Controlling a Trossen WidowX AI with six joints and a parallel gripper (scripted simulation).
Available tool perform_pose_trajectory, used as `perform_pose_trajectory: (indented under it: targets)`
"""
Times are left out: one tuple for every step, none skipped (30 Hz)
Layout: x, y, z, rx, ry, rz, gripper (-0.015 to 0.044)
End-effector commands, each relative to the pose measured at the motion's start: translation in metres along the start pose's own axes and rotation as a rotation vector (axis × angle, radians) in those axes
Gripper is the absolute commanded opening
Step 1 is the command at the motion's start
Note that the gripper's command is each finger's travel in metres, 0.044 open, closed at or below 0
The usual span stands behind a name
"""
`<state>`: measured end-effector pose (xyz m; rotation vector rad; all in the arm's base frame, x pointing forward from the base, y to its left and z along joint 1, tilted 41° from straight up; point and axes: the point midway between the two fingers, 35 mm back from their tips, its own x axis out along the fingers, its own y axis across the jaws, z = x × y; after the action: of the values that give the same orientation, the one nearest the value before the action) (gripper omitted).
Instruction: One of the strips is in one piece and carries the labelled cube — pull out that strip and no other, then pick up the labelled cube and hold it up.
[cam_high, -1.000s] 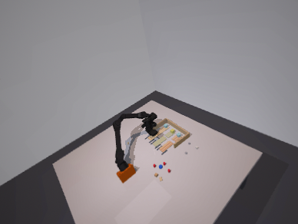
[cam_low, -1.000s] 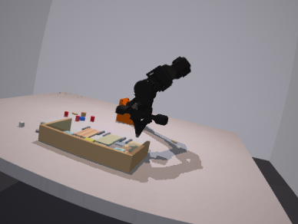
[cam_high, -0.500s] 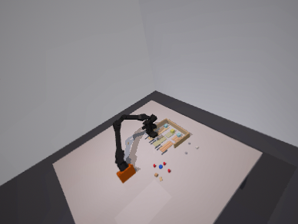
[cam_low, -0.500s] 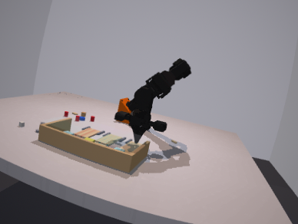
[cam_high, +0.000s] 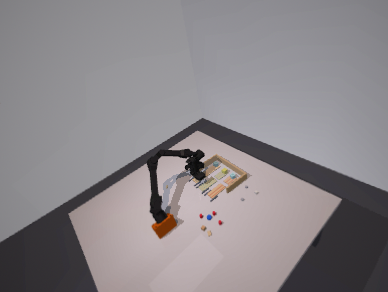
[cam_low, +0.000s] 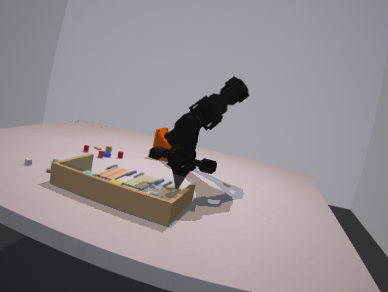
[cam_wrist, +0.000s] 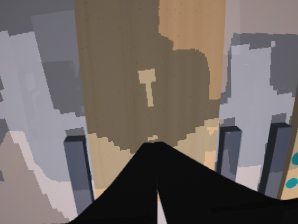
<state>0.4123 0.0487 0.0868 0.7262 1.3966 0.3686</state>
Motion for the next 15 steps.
perform_pose_trajectory:
  targets:
    - [0.0003,-0.0006,0.0002,0.006,-0.001,-0.003,0.0000]
    - [0.0003,-0.0006,0.0002,0.006,-0.001,-0.003,0.0000]
    - [0.0003,-0.0006,0.0002,0.006,-0.001,-0.003,0.0000]
    - [0.0005,-0.0006,0.0002,0.006,-0.001,-0.003,0.0000]
    - [0.0006,-0.0006,0.0003,0.006,-0.001,-0.003,0.0000]
    - [0.0008,-0.0006,0.0003,0.006,-0.001,-0.003,0.0000]
    - [0.0008,-0.0006,0.0003,0.006,-0.001,-0.003,0.0000]
    - [0.0010,-0.0006,0.0003,0.006,-0.001,-0.003,0.0000]
    - [0.0010,-0.0006,0.0003,0.006,-0.001,-0.003,0.0000]
    - [0.0012,-0.0006,0.0003,0.006,-0.001,-0.003,0.0000]
    - [0.0012,-0.0006,0.0003,0.006,-0.001,-0.003,0.0000]
    - [0.0014,-0.0006,0.0003,0.006,-0.001,-0.003,0.0000]
    - [0.0014,-0.0006,0.0003,0.006,-0.001,-0.003,0.0000]
    - [0.0016,-0.0006,0.0003,0.006,-0.001,-0.003,0.0000]
    - [0.0016,-0.0006,0.0003,0.006,-0.001,-0.003,0.0000]
